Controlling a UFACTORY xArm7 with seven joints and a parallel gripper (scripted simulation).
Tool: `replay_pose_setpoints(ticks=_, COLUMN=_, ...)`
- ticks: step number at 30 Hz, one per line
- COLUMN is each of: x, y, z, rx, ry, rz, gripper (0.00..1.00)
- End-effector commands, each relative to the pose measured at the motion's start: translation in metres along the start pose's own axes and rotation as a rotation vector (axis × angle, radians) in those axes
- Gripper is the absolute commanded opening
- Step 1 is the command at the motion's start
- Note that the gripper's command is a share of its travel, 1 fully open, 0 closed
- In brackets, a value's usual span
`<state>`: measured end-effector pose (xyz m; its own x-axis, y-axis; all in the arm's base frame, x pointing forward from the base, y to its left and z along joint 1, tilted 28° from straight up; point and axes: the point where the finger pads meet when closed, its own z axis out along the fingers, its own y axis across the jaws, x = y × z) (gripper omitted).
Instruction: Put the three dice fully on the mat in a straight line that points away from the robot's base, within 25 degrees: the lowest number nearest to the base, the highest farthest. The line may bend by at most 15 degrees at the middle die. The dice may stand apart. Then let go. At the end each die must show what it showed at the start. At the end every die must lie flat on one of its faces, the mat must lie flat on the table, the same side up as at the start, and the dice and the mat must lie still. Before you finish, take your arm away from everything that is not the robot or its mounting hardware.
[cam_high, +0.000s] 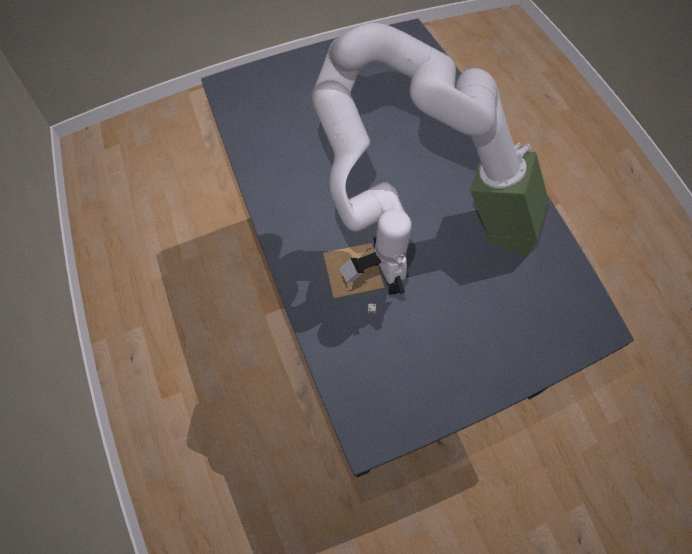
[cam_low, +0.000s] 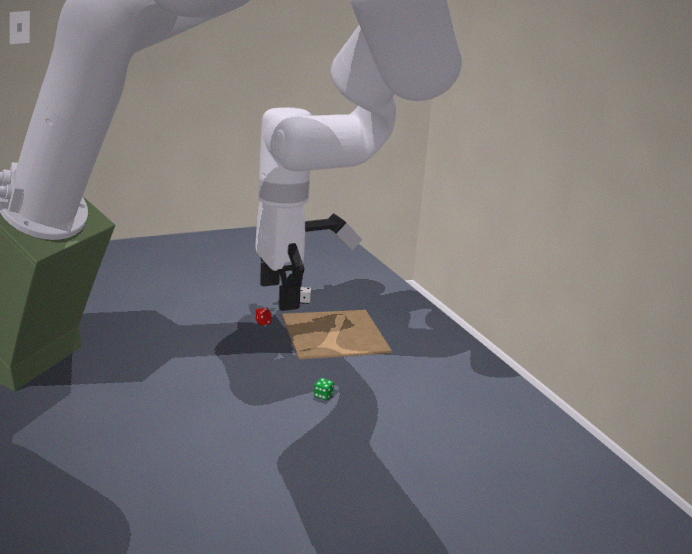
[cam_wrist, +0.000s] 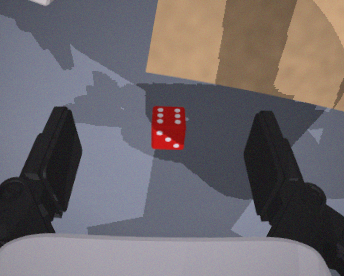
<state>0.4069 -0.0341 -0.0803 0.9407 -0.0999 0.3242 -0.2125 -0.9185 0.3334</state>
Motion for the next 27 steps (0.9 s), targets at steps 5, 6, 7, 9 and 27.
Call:
replay_pose_setpoints(ticks=5, x=0.001, y=-0.001, z=-0.001, rx=0.002, ry=0.002, rz=-0.001, gripper=1.00)
replay_pose_setpoints(ticks=6, x=0.001, y=-0.001, z=-0.001, rx=0.002, ry=0.002, rz=-0.001, gripper=1.00)
replay_pose_setpoints(ticks=7, x=0.001, y=-0.001, z=-0.001, rx=0.002, ry=0.002, rz=-0.001, gripper=1.00)
replay_pose_setpoints(ticks=9, x=0.001, y=-0.001, z=-0.001, rx=0.002, ry=0.002, rz=-0.001, gripper=1.00)
replay_pose_setpoints(ticks=27, x=0.028, y=-0.018, z=-0.001, rx=0.002, ry=0.002, rz=-0.001, gripper=1.00)
